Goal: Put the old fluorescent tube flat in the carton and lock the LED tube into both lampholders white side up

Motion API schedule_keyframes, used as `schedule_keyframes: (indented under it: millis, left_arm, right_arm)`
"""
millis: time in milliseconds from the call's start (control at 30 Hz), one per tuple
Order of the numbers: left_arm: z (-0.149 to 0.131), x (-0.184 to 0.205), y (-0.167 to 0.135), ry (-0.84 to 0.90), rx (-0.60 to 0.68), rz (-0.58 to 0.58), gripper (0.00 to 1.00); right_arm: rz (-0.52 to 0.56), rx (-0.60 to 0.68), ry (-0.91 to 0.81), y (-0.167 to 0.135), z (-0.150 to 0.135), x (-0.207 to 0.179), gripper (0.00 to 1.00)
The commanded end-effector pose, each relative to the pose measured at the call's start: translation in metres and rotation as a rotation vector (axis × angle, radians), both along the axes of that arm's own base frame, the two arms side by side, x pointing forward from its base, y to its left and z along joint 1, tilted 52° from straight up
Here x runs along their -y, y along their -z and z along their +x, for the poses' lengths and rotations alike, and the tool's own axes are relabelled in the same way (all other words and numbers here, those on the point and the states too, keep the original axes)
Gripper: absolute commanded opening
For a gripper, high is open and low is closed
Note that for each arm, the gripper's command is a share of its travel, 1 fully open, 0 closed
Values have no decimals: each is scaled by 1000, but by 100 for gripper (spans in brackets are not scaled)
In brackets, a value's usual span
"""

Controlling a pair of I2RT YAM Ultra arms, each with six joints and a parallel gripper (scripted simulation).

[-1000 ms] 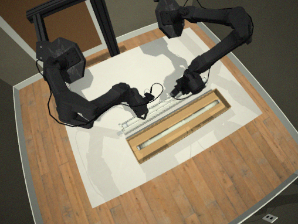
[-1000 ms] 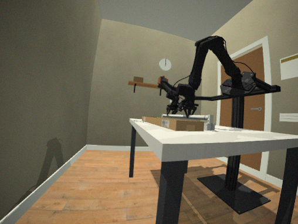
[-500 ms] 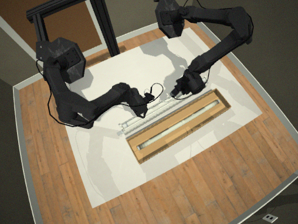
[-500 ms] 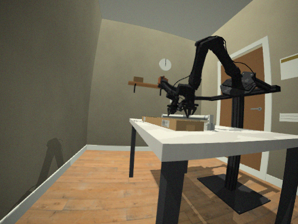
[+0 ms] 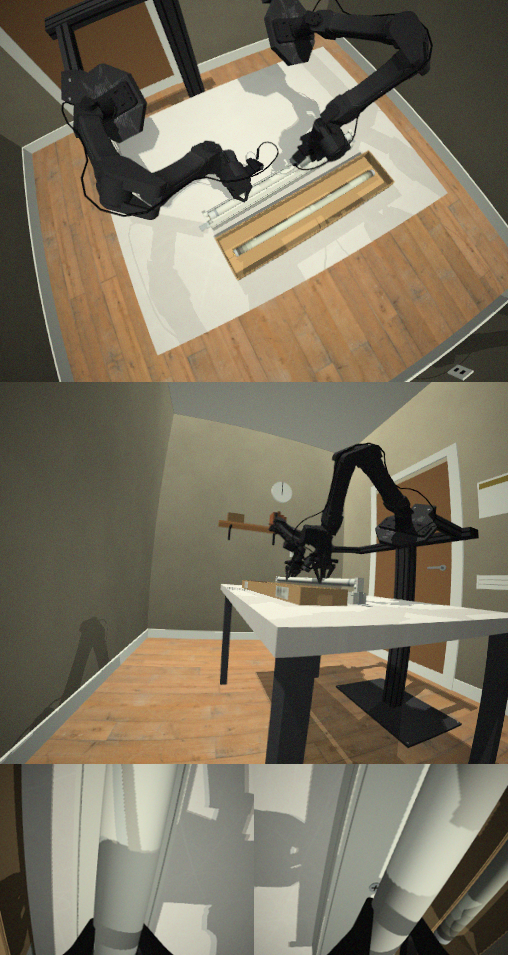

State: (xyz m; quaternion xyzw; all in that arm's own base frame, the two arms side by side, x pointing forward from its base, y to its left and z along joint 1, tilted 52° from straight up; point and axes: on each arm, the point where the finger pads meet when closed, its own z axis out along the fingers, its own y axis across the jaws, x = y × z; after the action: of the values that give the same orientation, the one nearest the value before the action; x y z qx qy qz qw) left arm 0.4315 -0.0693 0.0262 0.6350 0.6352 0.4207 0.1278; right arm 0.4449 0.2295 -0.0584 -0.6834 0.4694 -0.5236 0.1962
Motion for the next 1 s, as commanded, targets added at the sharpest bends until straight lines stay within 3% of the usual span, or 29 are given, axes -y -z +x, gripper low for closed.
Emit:
schedule_keyframes:
  millis: [0,367,433,600,700,733,967]
  left_arm:
    - [4,13,-9,23,12,-24,11]
    - [-1,10,5,4,-63,-15,11]
    - [1,8,-6,-7,-53,-29,11]
    - [-1,5,1,-27,-109,-27,11]
    - [5,12,-5,-10,-72,-32,11]
    - [-1,7,2,-30,-125,-29,11]
    - [-1,7,1,-55,-179,-40,11]
  right_arm:
    - [30,5,-16,-14,3,-13,11]
    - [13,-32,17,-13,-2,-12,11]
    - [21,-56,7,-10,-3,-16,11]
    - [18,-95,30,-9,-4,-15,11]
    - [34,-64,20,-16,1,-19,11]
    - [15,-109,55,-8,-2,-9,11]
    - [25,-161,96,-13,1,-7,11]
